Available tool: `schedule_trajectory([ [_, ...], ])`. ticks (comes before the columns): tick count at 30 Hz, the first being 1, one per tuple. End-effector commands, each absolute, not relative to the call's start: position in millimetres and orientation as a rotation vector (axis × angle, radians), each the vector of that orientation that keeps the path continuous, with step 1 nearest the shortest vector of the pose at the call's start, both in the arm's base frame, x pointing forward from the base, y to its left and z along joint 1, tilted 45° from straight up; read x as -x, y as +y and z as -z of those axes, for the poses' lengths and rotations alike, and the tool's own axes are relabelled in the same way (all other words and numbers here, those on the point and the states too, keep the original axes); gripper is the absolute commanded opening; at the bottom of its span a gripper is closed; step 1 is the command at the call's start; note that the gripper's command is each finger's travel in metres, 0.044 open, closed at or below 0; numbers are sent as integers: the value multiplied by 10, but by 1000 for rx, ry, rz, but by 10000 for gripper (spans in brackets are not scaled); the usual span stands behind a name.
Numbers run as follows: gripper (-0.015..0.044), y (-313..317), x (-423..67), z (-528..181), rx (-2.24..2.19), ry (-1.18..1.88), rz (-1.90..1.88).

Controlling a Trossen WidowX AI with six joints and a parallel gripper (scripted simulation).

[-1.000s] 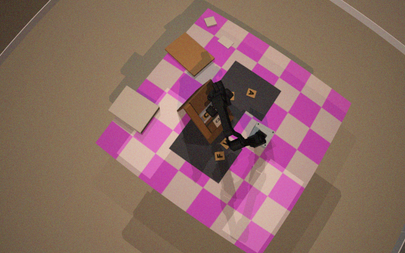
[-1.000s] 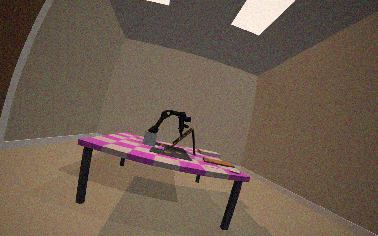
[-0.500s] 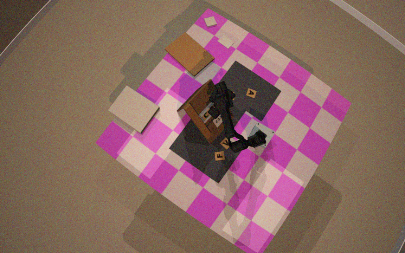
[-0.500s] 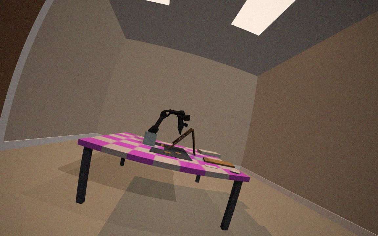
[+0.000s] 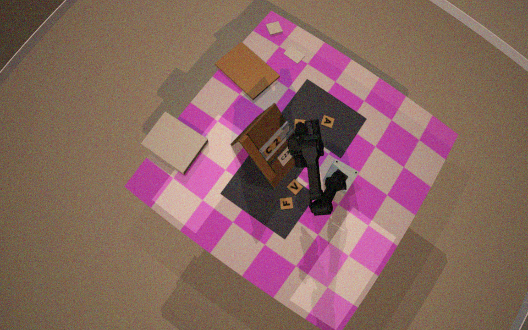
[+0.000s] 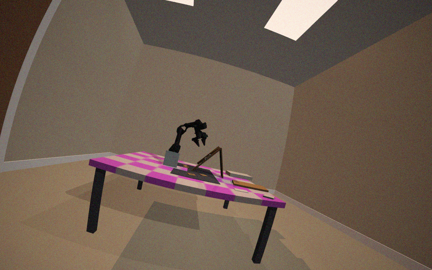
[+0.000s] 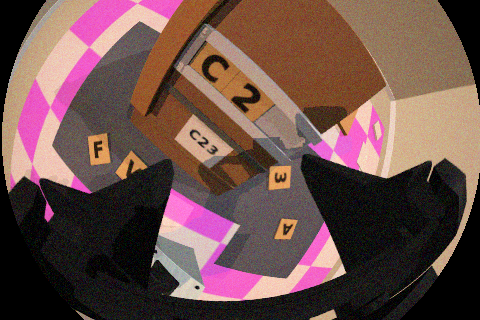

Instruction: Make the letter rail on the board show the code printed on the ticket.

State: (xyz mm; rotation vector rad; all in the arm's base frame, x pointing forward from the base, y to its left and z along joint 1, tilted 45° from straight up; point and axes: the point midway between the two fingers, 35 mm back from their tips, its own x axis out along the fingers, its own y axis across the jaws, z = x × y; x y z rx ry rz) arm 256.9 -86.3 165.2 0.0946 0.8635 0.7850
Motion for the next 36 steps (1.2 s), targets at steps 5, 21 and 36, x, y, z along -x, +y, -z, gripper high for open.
schedule_trajectory([
  [5, 440, -774, -1938, -2076, 679, 353, -796],
  [21, 440, -774, -1938, -2076, 679, 353, -796],
  [36, 340, -1016, -2130, -1816, 336, 554, -790],
])
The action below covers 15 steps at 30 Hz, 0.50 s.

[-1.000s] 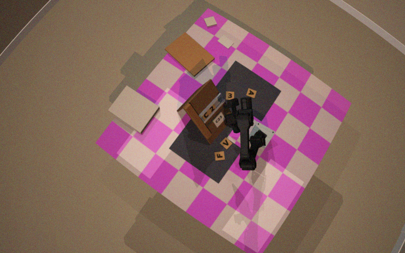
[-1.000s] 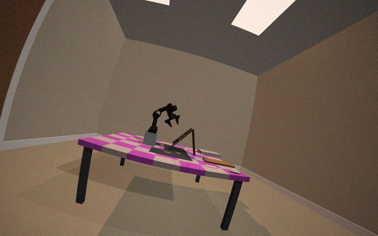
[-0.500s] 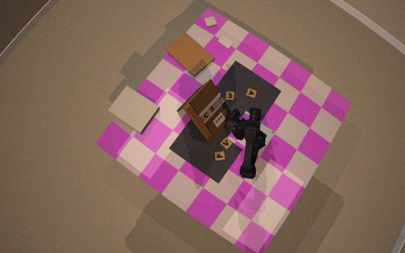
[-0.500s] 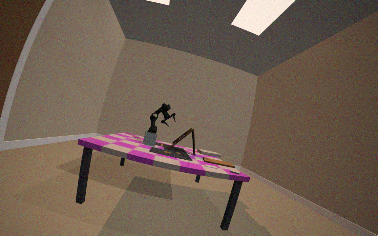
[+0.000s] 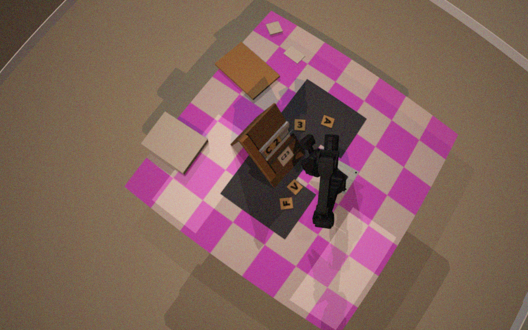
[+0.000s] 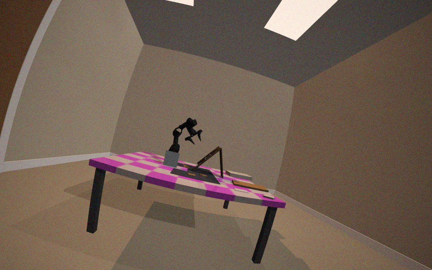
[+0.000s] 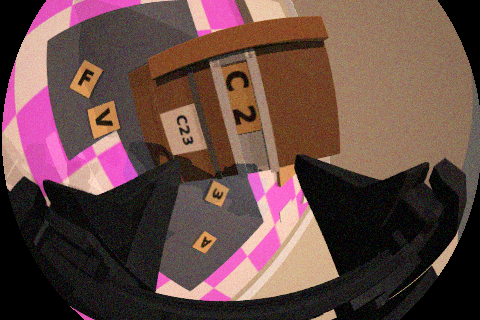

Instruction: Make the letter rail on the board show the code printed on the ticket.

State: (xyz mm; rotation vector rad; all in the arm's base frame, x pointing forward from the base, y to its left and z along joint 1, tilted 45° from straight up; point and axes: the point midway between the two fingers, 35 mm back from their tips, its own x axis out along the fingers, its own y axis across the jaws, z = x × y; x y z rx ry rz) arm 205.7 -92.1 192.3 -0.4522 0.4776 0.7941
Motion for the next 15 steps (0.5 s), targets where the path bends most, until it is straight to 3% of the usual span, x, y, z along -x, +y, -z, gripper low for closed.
schedule_trajectory([
  [1, 340, -1045, -2157, -1775, 292, 582, -786],
  [15, 340, -1416, -2611, -909, -414, 1073, -597],
])
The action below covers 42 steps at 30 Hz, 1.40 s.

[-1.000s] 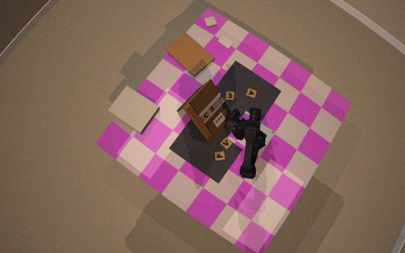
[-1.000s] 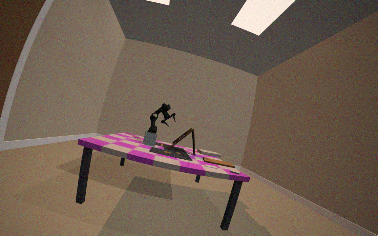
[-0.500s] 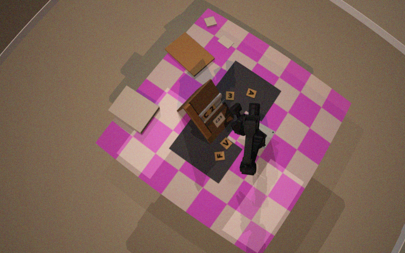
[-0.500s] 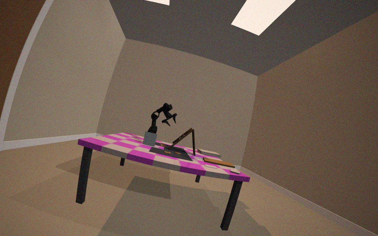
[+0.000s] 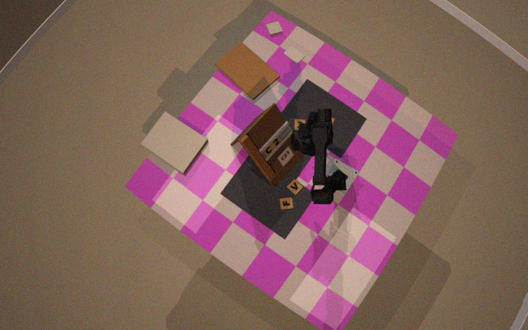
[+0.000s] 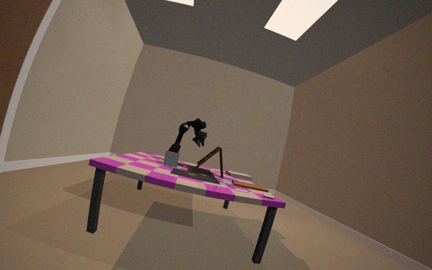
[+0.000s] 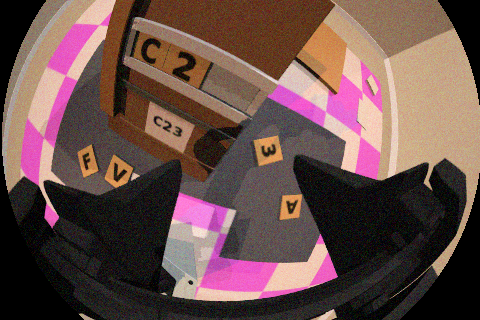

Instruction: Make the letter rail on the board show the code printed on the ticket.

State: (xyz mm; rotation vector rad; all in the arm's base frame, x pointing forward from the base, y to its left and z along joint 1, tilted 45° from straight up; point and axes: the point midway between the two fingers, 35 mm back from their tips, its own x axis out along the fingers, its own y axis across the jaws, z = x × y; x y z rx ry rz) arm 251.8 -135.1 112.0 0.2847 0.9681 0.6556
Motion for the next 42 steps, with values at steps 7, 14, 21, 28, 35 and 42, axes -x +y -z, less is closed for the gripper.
schedule_trajectory([
  [7, 340, -1493, -2812, -373, -731, 1311, -401],
  [14, 340, -1490, -2993, 20, -1030, 1454, -159],
  [21, 340, -1447, -3060, 502, -1290, 1589, 154],
  [28, 340, -1055, -3132, 968, -1353, 1758, 276],
  [35, 340, -858, -3161, 1070, -1308, 1819, 218],
  [42, 340, -640, -3147, 1295, -1309, 1819, 216],
])
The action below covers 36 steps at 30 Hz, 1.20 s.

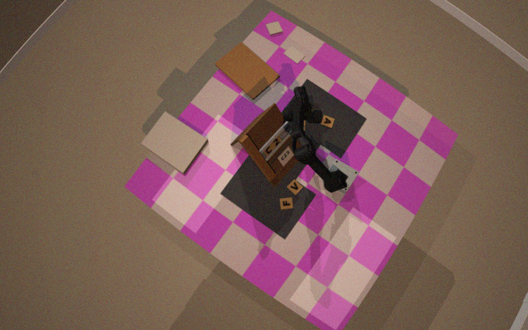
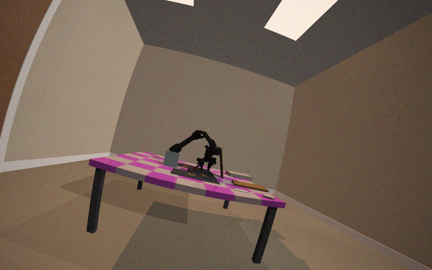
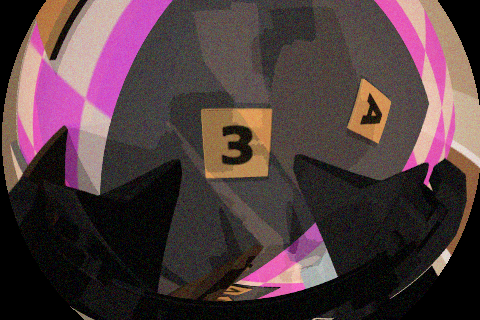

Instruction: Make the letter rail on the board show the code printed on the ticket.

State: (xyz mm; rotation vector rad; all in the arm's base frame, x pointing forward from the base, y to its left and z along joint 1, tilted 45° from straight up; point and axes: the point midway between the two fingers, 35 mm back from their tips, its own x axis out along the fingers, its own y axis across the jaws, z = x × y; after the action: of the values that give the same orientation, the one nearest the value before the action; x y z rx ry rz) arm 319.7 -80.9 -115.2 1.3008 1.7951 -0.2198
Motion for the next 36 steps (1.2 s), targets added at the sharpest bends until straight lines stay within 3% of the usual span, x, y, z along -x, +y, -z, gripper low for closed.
schedule_trajectory([
  [1, 340, -626, -3147, 1310, -1309, 1819, 216],
  [36, 340, -491, -3144, 1449, -1310, 1819, 215],
])
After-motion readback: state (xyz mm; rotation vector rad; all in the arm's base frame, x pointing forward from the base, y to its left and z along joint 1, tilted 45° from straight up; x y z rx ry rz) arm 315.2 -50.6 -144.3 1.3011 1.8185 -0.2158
